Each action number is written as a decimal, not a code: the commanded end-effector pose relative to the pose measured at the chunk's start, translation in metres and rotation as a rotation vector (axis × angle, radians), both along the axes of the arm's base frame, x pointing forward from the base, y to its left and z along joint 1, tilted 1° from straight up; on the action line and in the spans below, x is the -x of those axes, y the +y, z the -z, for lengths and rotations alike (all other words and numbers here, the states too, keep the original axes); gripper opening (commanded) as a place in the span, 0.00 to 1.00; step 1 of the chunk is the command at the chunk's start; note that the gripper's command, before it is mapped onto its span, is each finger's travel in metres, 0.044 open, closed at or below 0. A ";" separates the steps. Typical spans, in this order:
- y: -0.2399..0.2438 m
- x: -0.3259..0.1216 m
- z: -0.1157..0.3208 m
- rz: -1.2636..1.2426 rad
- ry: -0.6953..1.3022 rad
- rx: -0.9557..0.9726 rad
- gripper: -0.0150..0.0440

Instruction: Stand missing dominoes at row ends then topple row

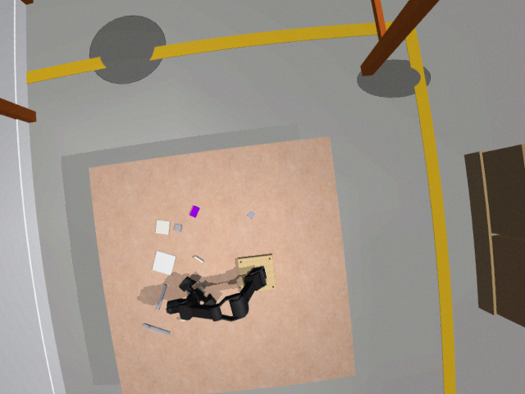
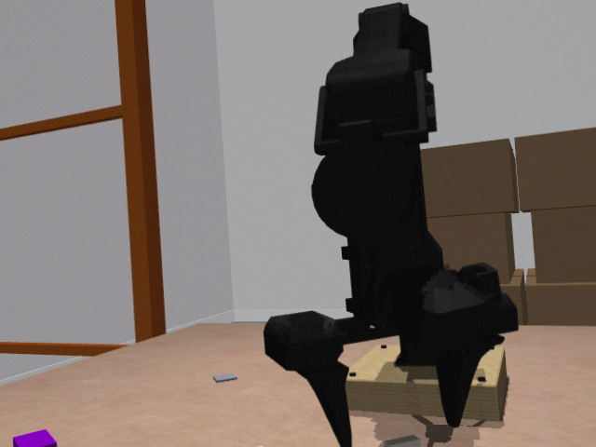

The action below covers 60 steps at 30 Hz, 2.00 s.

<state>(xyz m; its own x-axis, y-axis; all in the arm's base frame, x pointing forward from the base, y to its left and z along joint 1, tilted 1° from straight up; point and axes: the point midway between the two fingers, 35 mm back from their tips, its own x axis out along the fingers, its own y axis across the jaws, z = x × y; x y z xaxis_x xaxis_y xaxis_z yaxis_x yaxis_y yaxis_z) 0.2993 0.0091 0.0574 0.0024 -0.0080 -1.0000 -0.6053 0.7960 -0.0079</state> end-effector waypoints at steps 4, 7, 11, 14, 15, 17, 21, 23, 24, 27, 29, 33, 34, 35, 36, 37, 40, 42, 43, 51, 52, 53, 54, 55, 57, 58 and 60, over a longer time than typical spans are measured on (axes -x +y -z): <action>0.001 0.001 -0.100 0.002 -0.035 -0.001 1.00; 0.001 0.004 -0.110 0.002 -0.035 -0.001 1.00; -0.001 0.003 -0.108 0.025 -0.035 -0.001 1.00; -0.035 -0.005 -0.092 0.360 -0.039 -0.004 1.00; -0.051 -0.007 -0.085 0.505 -0.040 -0.005 1.00; -0.082 -0.008 -0.071 0.795 -0.043 -0.007 1.00; -0.124 -0.003 -0.051 1.180 -0.048 -0.010 1.00; -0.141 0.000 -0.043 1.340 -0.050 -0.011 1.00; -0.150 0.003 -0.039 1.418 -0.051 -0.012 1.00; -0.152 0.003 -0.038 1.444 -0.051 -0.012 1.00; -0.152 0.003 -0.038 1.444 -0.051 -0.012 1.00; -0.153 0.001 -0.038 1.444 -0.051 -0.012 1.00; -0.153 0.001 -0.038 1.444 -0.051 -0.012 1.00; -0.153 0.001 -0.038 1.444 -0.051 -0.012 1.00; -0.153 0.001 -0.037 1.444 -0.051 -0.012 1.00; -0.154 0.000 -0.032 1.444 -0.051 -0.012 1.00; -0.155 -0.002 -0.005 1.444 -0.051 -0.012 1.00; -0.155 -0.002 0.014 1.444 -0.051 -0.012 1.00; -0.155 -0.001 0.021 1.444 -0.051 -0.012 1.00; -0.156 -0.003 0.029 1.444 -0.051 -0.012 1.00; -0.156 -0.003 0.031 1.444 -0.051 -0.012 1.00; -0.156 -0.003 0.033 1.444 -0.051 -0.012 1.00; -0.156 -0.003 0.034 1.444 -0.051 -0.012 1.00; -0.156 -0.003 0.036 1.444 -0.051 -0.012 1.00; -0.156 -0.003 0.039 1.444 -0.051 -0.012 1.00; -0.156 -0.003 0.041 1.444 -0.051 -0.012 1.00; -0.156 -0.003 0.042 1.444 -0.051 -0.012 1.00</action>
